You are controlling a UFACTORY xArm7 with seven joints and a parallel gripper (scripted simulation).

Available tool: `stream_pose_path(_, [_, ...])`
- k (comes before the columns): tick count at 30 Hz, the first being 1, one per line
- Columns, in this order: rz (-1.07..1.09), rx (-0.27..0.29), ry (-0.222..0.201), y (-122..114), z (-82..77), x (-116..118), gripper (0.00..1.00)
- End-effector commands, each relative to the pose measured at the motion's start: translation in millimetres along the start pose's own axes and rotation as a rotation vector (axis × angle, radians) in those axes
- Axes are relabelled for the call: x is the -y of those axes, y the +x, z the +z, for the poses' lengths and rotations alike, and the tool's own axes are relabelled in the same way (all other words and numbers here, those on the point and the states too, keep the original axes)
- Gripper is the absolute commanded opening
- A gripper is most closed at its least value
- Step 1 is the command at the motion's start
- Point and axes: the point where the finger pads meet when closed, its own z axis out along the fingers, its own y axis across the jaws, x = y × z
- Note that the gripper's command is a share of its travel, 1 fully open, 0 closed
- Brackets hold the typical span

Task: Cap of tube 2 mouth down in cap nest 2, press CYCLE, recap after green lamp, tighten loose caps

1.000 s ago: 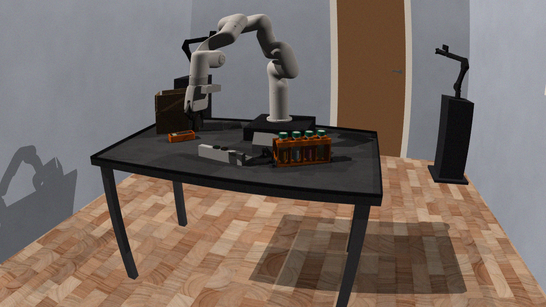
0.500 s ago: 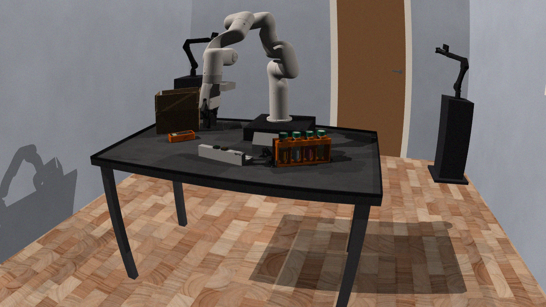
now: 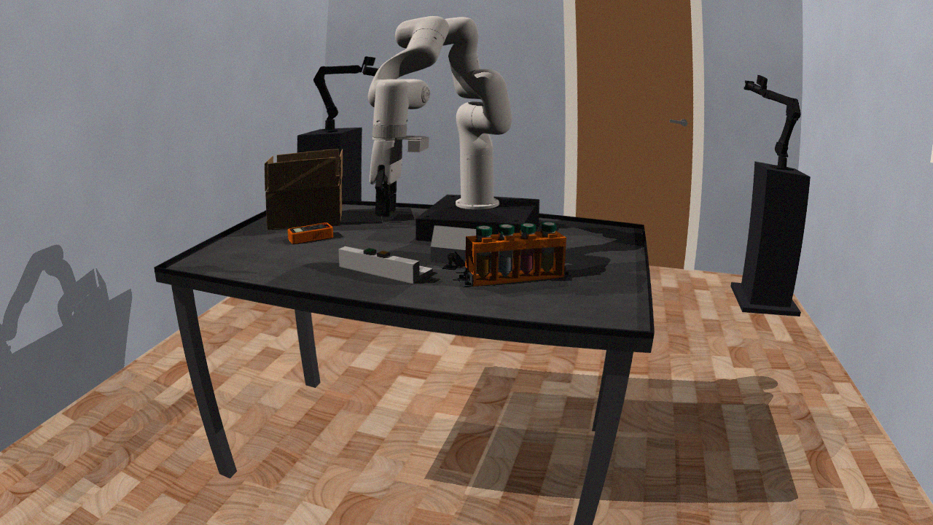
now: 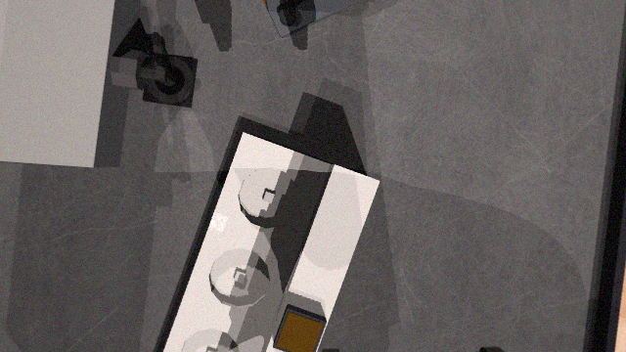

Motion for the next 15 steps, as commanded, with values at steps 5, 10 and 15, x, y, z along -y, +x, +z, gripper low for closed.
stream_pose_path(5, [-0.108, -0.006, -0.002, 31, -4.9, 12, 0.46])
stream_pose_path(10, [-0.208, -0.014, 0.000, 49, -6.1, 21, 0.46])
stream_pose_path(15, [-0.218, -0.015, 0.000, 70, -7.3, 32, 0.46])
